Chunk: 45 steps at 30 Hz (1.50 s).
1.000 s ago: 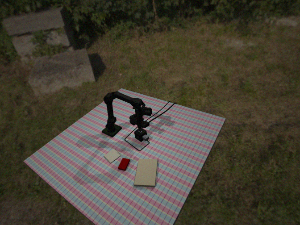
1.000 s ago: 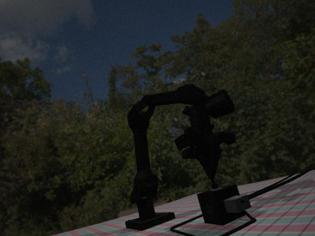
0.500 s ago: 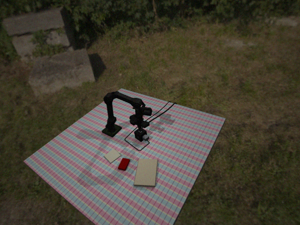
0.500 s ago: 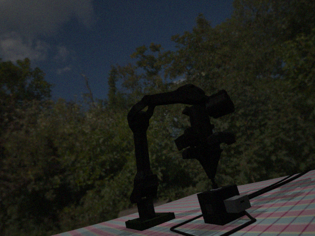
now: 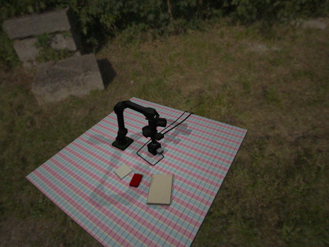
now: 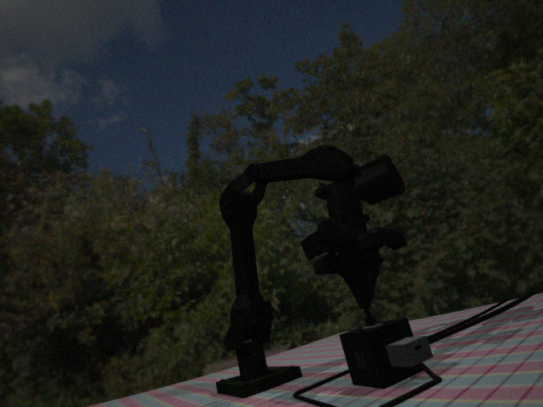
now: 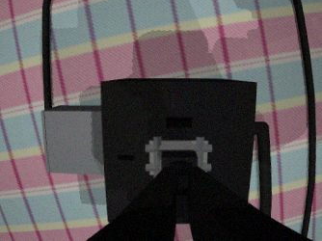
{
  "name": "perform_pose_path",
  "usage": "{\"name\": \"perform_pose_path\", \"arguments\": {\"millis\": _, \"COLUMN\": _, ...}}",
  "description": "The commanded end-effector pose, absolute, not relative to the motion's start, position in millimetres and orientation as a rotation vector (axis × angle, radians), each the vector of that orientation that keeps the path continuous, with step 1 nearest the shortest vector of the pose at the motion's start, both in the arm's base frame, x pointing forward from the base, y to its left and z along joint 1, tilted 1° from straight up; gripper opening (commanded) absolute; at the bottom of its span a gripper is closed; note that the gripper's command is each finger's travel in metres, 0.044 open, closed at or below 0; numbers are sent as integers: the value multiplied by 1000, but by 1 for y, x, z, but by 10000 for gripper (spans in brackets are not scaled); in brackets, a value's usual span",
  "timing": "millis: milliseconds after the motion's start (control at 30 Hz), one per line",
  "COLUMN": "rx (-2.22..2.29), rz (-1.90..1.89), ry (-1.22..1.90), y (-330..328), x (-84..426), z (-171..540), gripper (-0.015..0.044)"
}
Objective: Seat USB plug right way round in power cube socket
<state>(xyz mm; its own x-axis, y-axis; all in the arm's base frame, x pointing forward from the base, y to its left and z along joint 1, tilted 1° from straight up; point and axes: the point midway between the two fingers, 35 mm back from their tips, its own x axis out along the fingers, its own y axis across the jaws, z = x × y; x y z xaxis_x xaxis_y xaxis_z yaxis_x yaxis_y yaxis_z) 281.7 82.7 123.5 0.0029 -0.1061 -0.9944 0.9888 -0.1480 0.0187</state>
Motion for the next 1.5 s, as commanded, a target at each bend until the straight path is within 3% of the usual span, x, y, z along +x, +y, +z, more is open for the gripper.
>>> {"name": "perform_pose_path", "arguments": {"millis": 0, "rx": 1244, "rz": -1364, "ry": 1044, "y": 83, "x": 282, "z": 121, "gripper": 0}}
{"name": "perform_pose_path", "arguments": {"millis": 367, "rx": 1244, "rz": -1364, "ry": 1044, "y": 83, "x": 282, "z": 121, "gripper": 0}}
{"name": "perform_pose_path", "arguments": {"millis": 500, "rx": 1243, "rz": -1358, "ry": 1048, "y": 83, "x": 282, "z": 123, "gripper": 95}}
{"name": "perform_pose_path", "arguments": {"millis": 1467, "rx": 1242, "rz": -1358, "ry": 1048, "y": 82, "x": 282, "z": 134, "gripper": 95}}
